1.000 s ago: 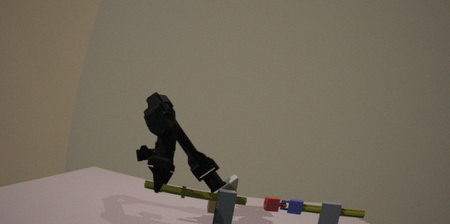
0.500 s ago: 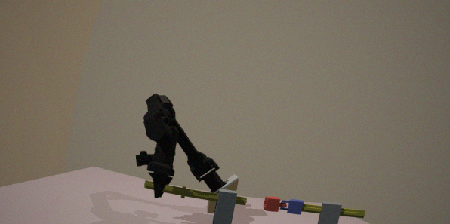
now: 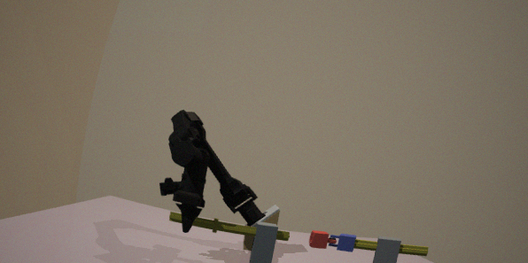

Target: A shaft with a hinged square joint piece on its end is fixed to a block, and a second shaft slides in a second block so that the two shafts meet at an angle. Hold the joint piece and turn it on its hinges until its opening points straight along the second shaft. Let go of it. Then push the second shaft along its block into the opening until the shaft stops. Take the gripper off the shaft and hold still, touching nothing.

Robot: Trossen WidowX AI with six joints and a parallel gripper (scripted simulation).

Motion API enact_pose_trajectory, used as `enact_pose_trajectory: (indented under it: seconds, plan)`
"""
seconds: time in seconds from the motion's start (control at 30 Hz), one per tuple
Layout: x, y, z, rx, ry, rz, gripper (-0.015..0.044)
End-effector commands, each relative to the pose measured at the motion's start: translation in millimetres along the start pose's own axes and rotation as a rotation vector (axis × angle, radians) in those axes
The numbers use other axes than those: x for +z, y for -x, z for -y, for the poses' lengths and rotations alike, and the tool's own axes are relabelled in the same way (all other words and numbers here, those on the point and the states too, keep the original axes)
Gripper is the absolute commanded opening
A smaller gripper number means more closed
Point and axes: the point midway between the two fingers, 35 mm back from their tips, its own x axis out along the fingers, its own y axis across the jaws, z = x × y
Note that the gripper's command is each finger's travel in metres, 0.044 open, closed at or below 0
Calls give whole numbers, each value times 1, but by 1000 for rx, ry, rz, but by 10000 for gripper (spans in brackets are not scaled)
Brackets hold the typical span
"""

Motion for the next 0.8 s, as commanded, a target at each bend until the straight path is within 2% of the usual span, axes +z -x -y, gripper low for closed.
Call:
enact_pose_trajectory:
  seconds: [0.0, 0.13, 0.33, 0.77]
  plan:
    - [-1, -1, 0, -1, 5, -3, 102]
    - [-1, -1, 0, -1, 5, -3, 102]
    - [-1, -1, 0, -1, 5, -3, 67]
    - [0, 0, 0, -1, 2, 0, 67]
